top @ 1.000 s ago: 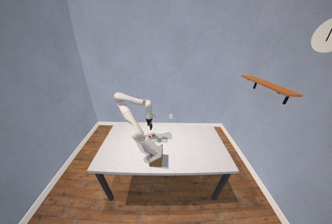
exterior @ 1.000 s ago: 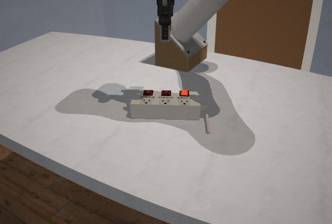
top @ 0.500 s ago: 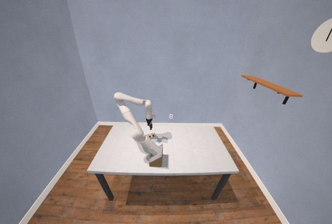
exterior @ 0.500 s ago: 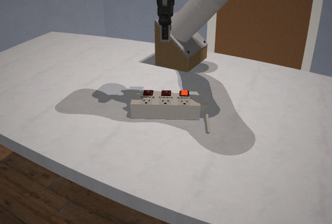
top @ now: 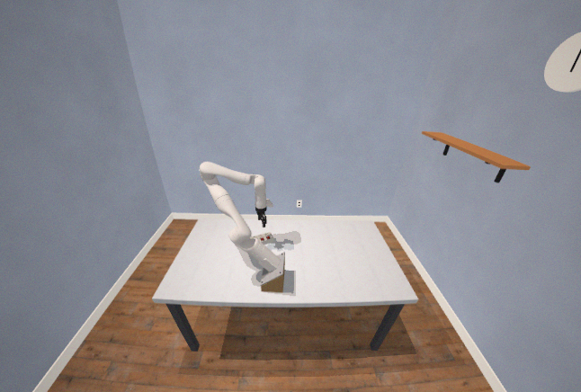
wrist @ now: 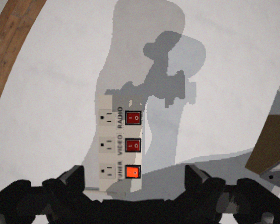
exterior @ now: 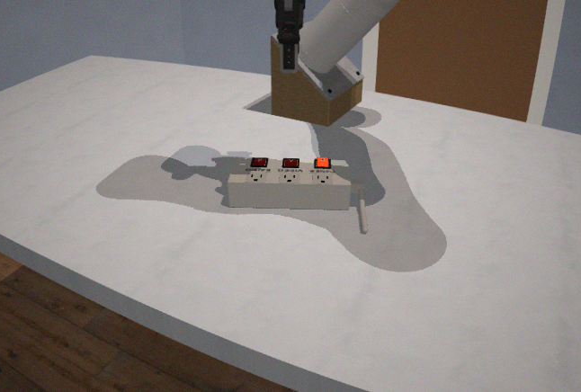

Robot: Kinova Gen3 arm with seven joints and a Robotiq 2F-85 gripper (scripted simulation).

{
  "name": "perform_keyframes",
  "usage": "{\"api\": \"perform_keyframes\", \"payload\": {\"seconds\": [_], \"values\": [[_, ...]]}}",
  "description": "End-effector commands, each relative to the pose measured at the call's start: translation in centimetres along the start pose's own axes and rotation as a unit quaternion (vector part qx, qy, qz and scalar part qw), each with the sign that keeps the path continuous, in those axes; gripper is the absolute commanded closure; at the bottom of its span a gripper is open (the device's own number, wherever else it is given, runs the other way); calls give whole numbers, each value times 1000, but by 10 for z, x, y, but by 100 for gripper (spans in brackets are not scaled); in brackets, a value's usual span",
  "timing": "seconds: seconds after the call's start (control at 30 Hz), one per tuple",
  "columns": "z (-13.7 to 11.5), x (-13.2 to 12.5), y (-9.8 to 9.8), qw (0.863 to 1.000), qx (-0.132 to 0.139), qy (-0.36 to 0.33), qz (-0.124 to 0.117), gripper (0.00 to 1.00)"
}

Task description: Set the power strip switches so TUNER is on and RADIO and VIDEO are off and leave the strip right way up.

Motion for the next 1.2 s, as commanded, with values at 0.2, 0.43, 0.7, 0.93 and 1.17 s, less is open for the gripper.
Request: {"api": "perform_keyframes", "payload": {"seconds": [0.2,0.43,0.7,0.93,1.17], "values": [[0,1,2,1000,0,-5,0,0],[0,1,2,1000,0,-5,0,0],[0,1,2,1000,0,-5,0,0],[0,1,2,1000,0,-5,0,0],[0,1,2,1000,0,-5,0,0]]}}
Point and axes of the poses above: the point where the finger pads meet when closed, its own y axis back along the fingers, its own x axis across the jaws, z = x × y, the point moved 8 cm from there along y, back along the fingers, and after that the axes turned 11 degrees about y, right-handed, at the moved point
